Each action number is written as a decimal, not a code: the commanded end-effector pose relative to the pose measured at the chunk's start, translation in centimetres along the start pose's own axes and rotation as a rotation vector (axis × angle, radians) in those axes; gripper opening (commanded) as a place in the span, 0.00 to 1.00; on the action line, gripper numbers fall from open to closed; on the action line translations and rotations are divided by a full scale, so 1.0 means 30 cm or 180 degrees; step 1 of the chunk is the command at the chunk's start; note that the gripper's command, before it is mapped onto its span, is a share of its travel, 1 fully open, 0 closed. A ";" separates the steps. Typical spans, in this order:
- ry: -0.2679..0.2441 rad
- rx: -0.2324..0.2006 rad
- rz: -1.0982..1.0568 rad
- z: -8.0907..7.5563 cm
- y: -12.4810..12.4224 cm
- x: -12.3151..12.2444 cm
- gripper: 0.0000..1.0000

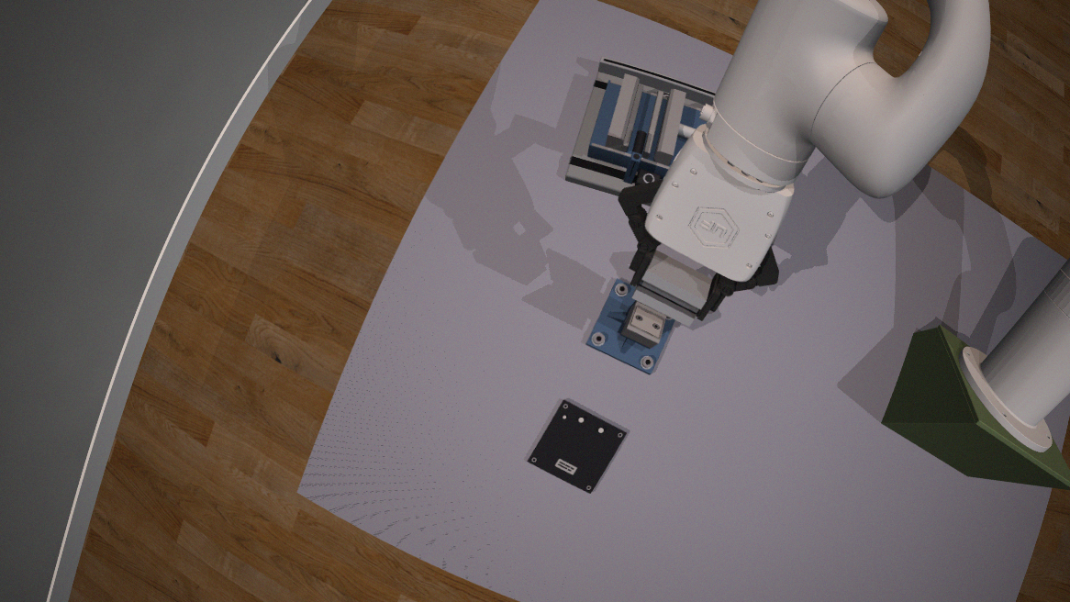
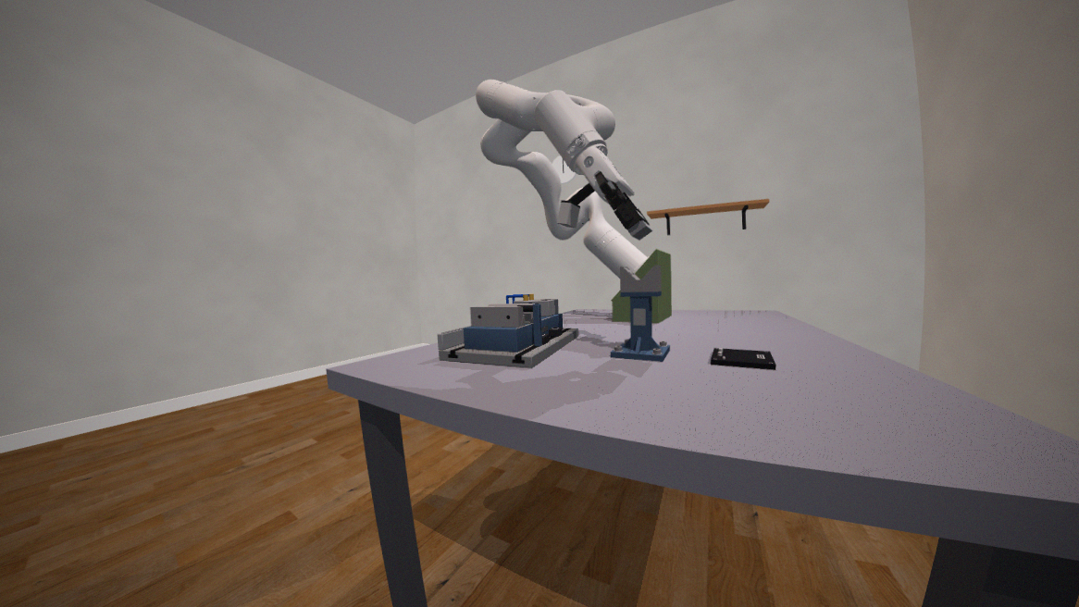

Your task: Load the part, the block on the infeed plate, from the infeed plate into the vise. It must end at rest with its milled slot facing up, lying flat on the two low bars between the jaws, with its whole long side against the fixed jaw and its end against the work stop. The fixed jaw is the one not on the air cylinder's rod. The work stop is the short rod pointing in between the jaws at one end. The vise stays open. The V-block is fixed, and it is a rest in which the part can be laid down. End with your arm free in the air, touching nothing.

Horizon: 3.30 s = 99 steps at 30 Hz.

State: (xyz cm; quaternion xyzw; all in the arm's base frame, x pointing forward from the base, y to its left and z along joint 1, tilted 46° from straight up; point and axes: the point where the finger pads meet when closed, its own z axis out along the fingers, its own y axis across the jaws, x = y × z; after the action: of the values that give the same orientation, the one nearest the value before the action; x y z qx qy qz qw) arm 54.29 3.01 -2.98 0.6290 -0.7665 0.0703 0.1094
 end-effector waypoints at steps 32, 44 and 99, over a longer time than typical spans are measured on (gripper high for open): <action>-0.0665 -0.0027 -0.0008 -0.001 0.000 0.005 0.00; -0.0727 -0.0025 -0.0007 -0.001 0.000 0.006 0.00; -0.0753 -0.0023 -0.0007 0.010 -0.001 0.012 0.00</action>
State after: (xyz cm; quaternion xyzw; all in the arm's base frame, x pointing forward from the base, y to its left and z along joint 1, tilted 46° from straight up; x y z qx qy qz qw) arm 54.16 2.62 -3.13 0.6330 -0.7739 -0.0078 0.0212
